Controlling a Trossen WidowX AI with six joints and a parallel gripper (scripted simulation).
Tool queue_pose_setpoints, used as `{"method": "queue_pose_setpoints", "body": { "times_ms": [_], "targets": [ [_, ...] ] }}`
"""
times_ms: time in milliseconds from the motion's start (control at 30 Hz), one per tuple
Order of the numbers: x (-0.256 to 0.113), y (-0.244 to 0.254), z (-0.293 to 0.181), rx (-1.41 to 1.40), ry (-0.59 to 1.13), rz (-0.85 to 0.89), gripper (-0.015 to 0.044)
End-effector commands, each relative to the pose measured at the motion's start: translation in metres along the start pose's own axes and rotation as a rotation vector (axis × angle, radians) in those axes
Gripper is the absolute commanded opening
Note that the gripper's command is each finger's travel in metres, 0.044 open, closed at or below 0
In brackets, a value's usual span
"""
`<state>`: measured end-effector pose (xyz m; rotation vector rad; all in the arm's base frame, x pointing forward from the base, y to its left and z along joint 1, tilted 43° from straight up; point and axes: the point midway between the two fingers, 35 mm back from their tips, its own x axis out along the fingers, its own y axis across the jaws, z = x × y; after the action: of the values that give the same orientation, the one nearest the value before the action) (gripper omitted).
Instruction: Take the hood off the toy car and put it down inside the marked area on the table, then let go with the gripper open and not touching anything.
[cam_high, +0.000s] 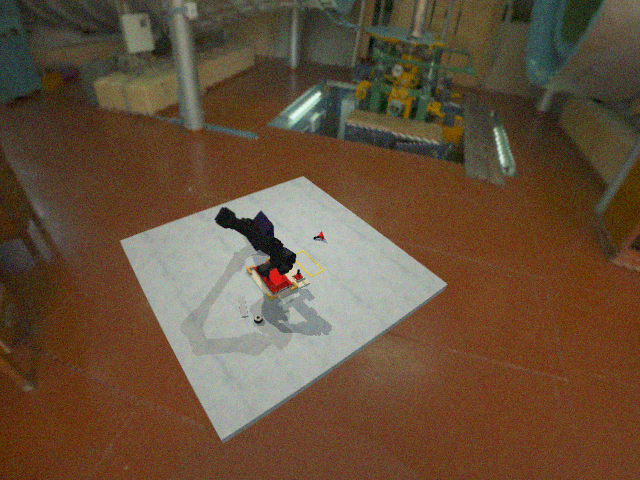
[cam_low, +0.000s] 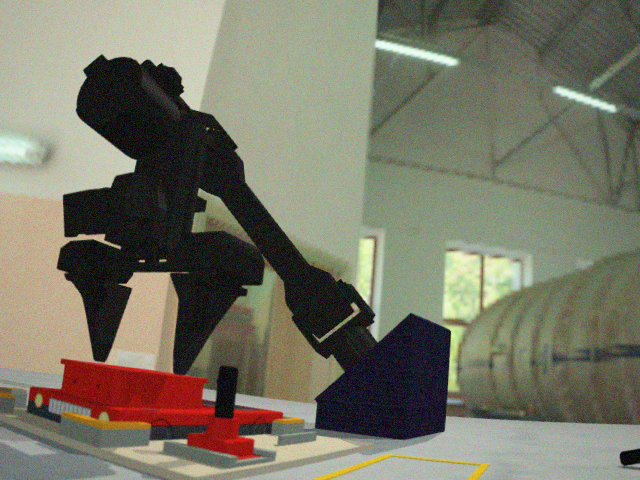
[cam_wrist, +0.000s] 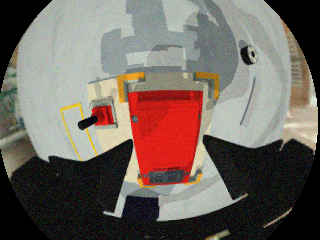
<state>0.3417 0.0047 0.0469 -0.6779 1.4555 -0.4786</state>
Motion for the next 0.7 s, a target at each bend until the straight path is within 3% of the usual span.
{"method": "queue_pose_setpoints", "body": {
  "times_ms": [0,667],
  "targets": [
    [0.003,-0.0001,-0.0005,-0.004,0.001,-0.003,0.044],
    [0.0128,-0.0002,-0.0005,-0.004,0.001,-0.003,0.044]
  ]
}}
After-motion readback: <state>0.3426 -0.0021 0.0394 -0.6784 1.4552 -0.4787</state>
